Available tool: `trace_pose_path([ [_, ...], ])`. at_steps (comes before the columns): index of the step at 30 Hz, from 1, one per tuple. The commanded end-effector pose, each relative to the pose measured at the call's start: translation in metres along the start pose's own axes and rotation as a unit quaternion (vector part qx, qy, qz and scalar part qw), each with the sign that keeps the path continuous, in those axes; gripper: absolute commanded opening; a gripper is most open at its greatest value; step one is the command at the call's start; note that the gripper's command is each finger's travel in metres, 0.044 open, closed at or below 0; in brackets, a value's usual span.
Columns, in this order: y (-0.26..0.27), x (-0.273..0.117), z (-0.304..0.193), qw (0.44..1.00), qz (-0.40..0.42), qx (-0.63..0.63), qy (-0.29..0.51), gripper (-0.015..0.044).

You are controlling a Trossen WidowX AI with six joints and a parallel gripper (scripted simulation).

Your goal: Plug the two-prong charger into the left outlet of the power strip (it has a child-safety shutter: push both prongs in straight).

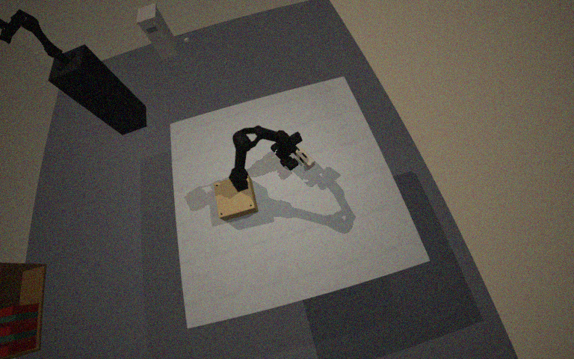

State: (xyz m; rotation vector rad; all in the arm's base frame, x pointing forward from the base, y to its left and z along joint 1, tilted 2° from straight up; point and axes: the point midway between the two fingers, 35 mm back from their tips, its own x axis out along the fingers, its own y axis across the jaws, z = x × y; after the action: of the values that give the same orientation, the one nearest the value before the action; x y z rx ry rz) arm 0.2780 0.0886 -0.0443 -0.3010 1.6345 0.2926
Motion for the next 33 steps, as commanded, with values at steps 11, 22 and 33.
trace_pose_path([
  [11, 0.004, -0.003, 0.018, 1.0, 0.002, 0.0, -0.003, 0.0],
  [22, 0.006, -0.003, 0.029, 1.0, 0.002, -0.003, -0.004, 0.0],
  [33, 0.006, -0.003, 0.031, 1.0, 0.002, -0.003, -0.004, 0.0],
])
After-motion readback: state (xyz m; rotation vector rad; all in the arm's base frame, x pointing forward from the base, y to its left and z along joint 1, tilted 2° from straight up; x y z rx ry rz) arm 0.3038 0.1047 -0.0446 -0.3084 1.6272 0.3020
